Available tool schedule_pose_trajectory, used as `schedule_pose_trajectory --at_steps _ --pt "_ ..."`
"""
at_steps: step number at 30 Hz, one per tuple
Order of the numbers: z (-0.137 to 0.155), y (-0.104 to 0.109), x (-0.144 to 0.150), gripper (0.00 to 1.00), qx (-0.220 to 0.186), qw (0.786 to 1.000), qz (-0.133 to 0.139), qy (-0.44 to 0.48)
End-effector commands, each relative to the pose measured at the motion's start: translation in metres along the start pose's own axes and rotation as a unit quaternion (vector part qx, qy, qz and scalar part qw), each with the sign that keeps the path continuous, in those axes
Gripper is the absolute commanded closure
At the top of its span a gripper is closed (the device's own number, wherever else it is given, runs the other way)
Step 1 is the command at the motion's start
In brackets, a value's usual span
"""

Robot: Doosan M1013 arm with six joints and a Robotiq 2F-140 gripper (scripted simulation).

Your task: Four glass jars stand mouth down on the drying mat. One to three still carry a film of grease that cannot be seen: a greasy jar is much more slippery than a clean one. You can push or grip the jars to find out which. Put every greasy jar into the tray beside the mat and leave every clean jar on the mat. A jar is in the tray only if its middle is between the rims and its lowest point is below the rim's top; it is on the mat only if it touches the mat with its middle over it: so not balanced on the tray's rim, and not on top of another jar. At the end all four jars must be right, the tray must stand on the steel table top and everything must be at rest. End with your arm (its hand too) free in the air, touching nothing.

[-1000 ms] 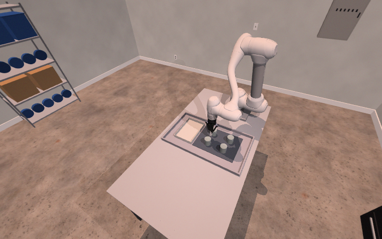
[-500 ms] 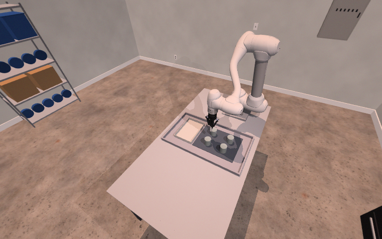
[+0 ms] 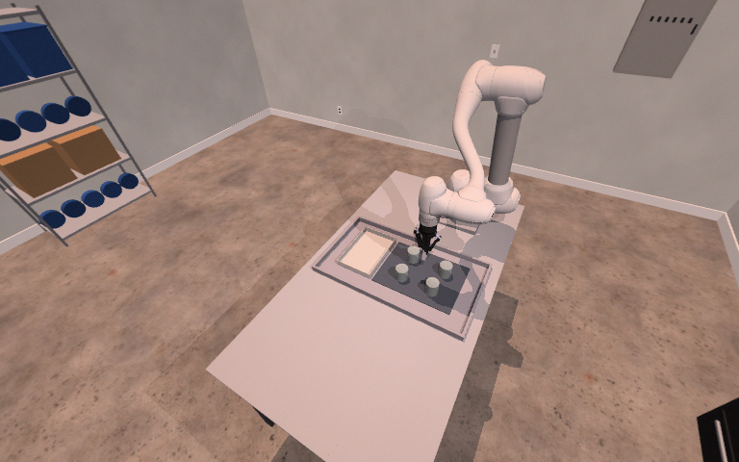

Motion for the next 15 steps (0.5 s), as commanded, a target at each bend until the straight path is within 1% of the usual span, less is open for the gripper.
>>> schedule_pose_trajectory --at_steps 1,3,5,9,10,15 --pt "0.006 0.002 0.029 1.00 0.002 1.000 -0.002 0.000" --pt "0.009 0.002 0.046 1.00 0.002 1.000 -0.002 0.000" --pt "0.009 0.002 0.046 1.00 0.002 1.000 -0.002 0.000" --pt "0.013 0.001 0.078 1.00 0.002 1.000 -0.002 0.000" --pt "0.013 0.001 0.078 1.00 0.002 1.000 -0.002 0.000" --pt "0.013 -0.022 0.078 1.00 0.002 1.000 -0.002 0.000"
Point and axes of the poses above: the point where the finger pads meet when closed, its own y axis back along the fingers, its own x axis across the jaws, z = x × y, the point moved 10 cm from there along y, back along the fingers, and after that the axes turned 2 degrees about y, right-handed, at the moved point
